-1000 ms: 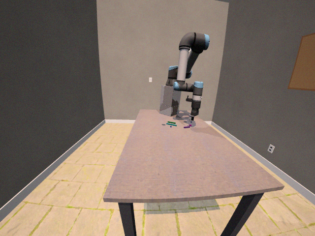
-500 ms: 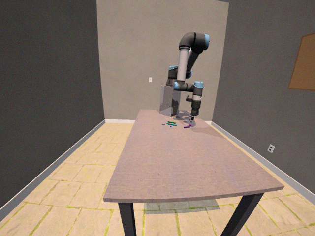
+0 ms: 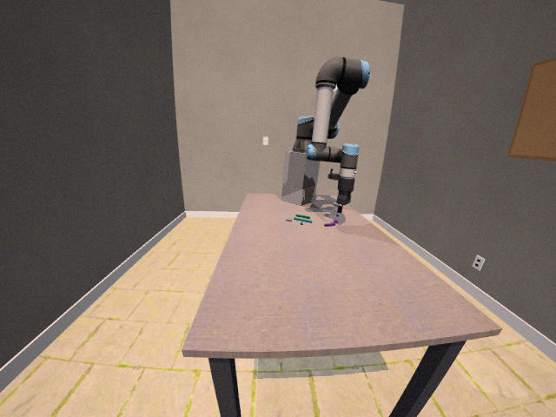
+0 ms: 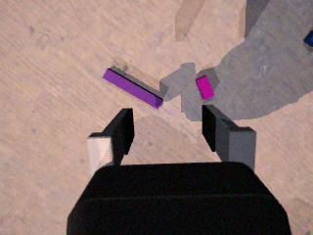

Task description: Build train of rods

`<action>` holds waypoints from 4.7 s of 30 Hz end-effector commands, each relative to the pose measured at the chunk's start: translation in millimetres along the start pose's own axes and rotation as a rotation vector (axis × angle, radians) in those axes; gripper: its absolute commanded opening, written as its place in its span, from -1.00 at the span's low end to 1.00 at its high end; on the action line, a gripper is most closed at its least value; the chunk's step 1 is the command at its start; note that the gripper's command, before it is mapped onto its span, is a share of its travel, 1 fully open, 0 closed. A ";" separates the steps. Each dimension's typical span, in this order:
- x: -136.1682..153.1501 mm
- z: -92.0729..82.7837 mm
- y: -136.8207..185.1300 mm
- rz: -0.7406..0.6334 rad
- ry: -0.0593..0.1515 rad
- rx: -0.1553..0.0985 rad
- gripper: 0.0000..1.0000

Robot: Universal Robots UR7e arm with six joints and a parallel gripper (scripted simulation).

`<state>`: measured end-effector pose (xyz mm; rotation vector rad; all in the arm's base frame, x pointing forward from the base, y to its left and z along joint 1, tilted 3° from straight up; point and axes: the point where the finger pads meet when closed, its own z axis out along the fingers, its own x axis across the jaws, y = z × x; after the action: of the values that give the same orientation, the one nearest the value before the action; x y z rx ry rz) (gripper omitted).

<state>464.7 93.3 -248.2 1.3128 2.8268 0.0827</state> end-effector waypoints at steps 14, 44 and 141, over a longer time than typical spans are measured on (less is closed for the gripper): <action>-0.4 -0.5 0.5 0.000 -0.001 -0.001 1.00; -0.9 -0.2 -0.7 -0.067 -0.001 -0.001 1.00; 26.3 2.6 -0.1 -2.466 -0.002 0.001 1.00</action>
<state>450.5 109.8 -251.4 -2.0547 2.2991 -0.0012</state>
